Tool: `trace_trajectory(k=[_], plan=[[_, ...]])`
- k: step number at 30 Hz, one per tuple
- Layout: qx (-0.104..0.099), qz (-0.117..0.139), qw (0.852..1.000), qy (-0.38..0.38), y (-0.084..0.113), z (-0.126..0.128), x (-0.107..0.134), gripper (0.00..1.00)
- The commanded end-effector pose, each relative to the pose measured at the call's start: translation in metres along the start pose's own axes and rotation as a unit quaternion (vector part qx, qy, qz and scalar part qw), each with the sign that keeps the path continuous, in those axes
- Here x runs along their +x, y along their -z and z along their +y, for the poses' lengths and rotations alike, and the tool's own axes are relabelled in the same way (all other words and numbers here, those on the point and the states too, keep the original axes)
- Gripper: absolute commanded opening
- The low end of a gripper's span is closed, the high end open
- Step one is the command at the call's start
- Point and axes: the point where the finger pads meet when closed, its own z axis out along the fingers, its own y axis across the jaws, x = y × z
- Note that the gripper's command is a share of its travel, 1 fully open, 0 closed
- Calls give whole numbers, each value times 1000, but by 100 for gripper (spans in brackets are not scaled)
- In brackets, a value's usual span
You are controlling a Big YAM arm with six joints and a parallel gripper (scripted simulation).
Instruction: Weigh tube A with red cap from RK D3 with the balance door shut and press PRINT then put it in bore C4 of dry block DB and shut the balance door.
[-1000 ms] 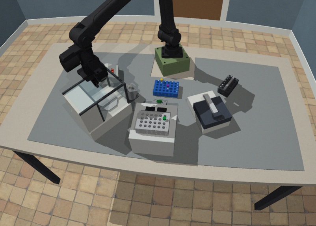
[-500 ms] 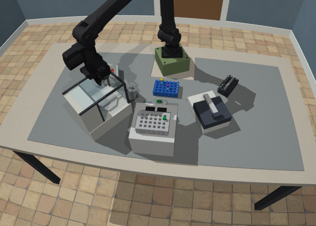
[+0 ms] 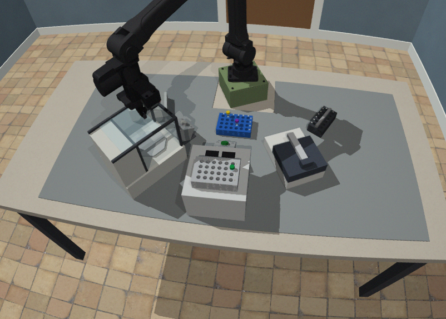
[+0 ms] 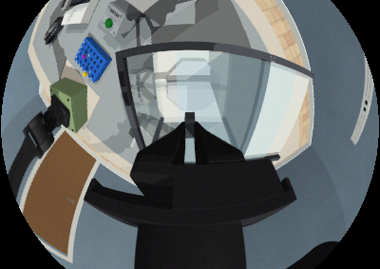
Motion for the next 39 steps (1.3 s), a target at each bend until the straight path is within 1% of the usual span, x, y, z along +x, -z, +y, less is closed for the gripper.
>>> trace_trajectory(k=[1, 39], plan=[[16, 1, 1000, -4, 10, 0, 0, 6], [15, 1, 1000, -4, 9, 34, 0, 6]])
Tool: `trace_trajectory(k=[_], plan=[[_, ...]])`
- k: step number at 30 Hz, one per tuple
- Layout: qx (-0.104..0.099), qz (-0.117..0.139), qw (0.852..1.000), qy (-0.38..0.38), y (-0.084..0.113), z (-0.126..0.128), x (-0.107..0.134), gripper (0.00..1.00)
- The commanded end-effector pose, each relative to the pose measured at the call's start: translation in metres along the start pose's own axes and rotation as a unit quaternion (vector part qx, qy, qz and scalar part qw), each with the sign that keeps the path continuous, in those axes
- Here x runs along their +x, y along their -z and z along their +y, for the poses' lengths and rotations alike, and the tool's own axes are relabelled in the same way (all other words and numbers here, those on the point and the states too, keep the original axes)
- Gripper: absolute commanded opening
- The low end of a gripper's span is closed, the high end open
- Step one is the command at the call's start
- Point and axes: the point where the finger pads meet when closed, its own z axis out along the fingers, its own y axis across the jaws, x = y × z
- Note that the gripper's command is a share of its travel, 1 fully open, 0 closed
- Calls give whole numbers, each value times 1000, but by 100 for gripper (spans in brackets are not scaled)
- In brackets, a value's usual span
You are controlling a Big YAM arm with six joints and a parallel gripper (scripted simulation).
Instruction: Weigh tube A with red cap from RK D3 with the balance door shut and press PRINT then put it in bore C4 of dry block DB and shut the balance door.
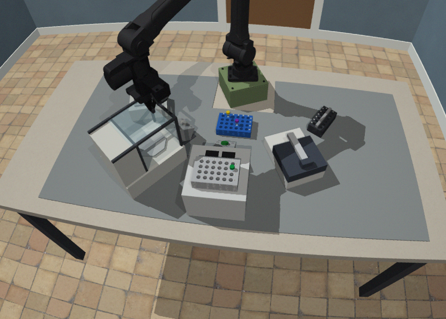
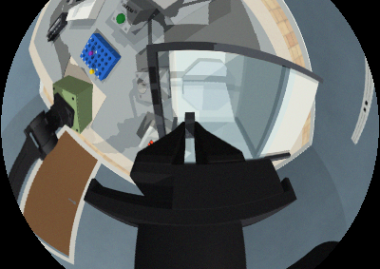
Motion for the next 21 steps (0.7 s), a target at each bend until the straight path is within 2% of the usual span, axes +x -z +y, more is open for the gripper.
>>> trace_trajectory(k=[1, 20, 21], plan=[[14, 1, 1000, -4, 9, 3, 0, 6], [14, 1, 1000, -4, 8, 19, 0, 6], [9, 2, 1000, -4, 8, 22, 0, 6]])
